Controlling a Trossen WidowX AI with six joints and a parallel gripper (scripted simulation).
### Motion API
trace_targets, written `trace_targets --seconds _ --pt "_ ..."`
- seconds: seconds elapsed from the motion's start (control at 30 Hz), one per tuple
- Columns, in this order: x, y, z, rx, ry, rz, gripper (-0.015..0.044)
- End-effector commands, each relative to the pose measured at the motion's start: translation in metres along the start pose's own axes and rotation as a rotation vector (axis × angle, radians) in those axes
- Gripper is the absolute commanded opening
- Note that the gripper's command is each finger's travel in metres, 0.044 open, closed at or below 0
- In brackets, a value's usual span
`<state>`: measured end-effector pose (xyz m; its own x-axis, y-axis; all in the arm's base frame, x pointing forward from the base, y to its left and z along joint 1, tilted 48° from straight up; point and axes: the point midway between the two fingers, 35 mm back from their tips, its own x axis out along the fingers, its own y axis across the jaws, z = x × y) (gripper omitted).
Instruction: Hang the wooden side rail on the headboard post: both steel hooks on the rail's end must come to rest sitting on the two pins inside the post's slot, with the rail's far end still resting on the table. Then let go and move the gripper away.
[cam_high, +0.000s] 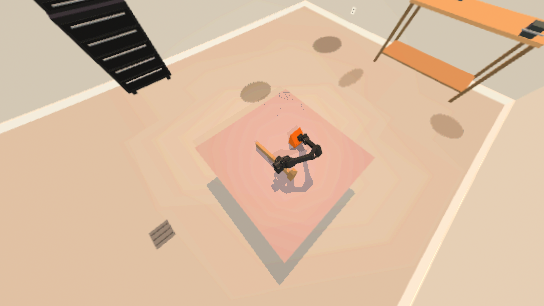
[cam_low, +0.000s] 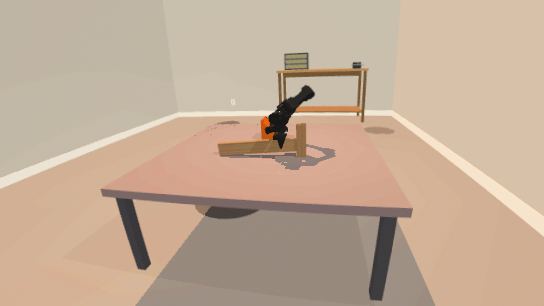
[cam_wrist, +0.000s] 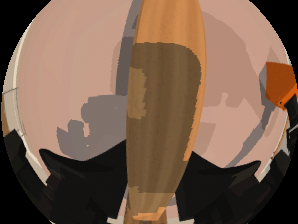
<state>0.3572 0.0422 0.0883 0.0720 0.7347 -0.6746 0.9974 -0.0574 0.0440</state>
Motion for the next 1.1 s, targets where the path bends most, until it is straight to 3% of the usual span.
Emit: trace_targets --seconds 0.0,1.07 --pt "-0.0039 0.0007 -0.0003 0.006 -0.001 0.010 0.0000" --pt "0.0011 0.0009 -0.0006 0.006 0.000 0.010 0.0000"
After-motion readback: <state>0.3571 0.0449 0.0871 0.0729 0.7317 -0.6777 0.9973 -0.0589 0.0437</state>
